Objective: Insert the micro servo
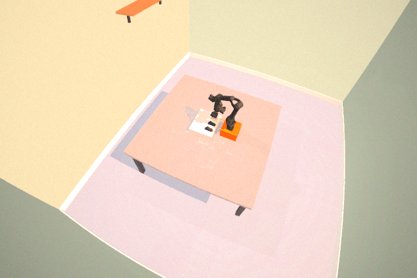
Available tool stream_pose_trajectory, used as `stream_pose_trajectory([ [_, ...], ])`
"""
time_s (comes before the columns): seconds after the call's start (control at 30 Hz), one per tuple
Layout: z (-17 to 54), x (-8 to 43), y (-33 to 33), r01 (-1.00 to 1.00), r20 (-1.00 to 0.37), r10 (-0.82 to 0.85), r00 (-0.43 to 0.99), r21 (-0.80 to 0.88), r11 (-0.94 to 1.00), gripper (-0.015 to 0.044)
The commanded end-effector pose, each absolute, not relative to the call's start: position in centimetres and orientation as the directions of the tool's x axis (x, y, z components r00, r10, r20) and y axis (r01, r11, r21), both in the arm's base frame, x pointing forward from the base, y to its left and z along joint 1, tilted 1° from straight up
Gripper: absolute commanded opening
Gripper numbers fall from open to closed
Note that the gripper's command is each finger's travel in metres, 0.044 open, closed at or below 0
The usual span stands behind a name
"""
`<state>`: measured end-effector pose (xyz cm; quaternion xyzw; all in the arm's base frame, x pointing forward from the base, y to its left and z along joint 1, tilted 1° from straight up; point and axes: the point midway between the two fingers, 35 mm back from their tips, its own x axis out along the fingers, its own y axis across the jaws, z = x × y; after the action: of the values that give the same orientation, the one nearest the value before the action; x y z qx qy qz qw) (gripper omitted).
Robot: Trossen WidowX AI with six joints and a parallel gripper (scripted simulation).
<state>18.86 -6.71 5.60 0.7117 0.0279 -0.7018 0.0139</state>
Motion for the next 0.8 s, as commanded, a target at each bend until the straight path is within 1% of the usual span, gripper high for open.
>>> stream_pose_trajectory([
  [0.0,4.92,18.86,-6.75,0.063,-1.0,0.018,0.012,-0.017,-0.998,0.0],
  [0.77,3.92,18.88,-6.73,0.063,-1.0,0.018,0.012,-0.017,-0.998,0.0],
])
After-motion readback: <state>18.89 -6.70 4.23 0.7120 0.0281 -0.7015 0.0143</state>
